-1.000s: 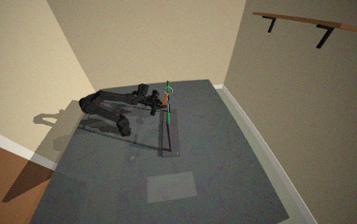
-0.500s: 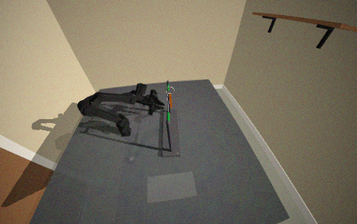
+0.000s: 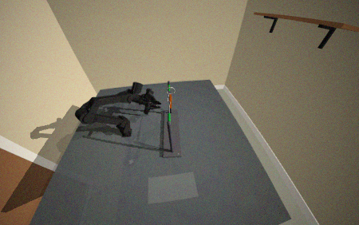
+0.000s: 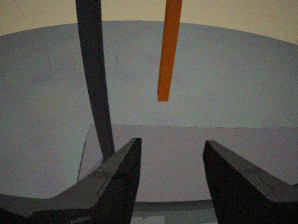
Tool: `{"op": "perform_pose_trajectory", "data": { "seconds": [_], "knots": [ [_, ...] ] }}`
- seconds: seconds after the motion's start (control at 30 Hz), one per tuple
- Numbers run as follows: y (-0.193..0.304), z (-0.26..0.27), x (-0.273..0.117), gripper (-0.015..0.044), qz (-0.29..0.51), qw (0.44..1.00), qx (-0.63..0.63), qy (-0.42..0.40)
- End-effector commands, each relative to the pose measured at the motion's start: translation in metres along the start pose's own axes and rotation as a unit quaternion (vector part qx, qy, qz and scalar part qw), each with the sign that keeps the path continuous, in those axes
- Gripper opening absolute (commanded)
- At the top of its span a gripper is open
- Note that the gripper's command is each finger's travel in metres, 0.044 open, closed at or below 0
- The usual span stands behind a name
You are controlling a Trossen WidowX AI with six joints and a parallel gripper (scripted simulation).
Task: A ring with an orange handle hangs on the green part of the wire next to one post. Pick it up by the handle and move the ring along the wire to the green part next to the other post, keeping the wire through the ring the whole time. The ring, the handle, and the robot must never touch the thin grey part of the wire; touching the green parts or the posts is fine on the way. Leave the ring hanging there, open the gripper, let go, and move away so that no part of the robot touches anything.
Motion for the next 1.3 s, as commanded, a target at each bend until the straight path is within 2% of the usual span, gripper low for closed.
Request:
{"op": "perform_pose_trajectory", "data": {
  "seconds": [0.0,0.47,0.7,0.83,1.27],
  "knots": [
    [-0.002,-0.001,-0.002,0.016,-0.003,1.0,0.005,0.002],
    [-0.002,-0.001,-0.002,0.016,-0.003,1.0,0.005,0.002],
    [-0.001,-0.003,-0.046,0.0344,-0.006,1.0,0.0,-0.001],
    [-0.001,-0.003,-0.047,0.044,-0.007,1.0,0.0,-0.001],
    [-0.001,-0.003,-0.047,0.044,-0.007,1.0,0.0,-0.001]
  ]
}}
Point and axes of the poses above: the point midway between the two fingers, 35 mm back from their tips, its own x axis out along the fingers, its own z axis across the jaws, y = z × x, the point moved 10 cm from there along -x, back along the fingers, and after that the axes turned 12 degrees about -x, right-handed, at the moved point
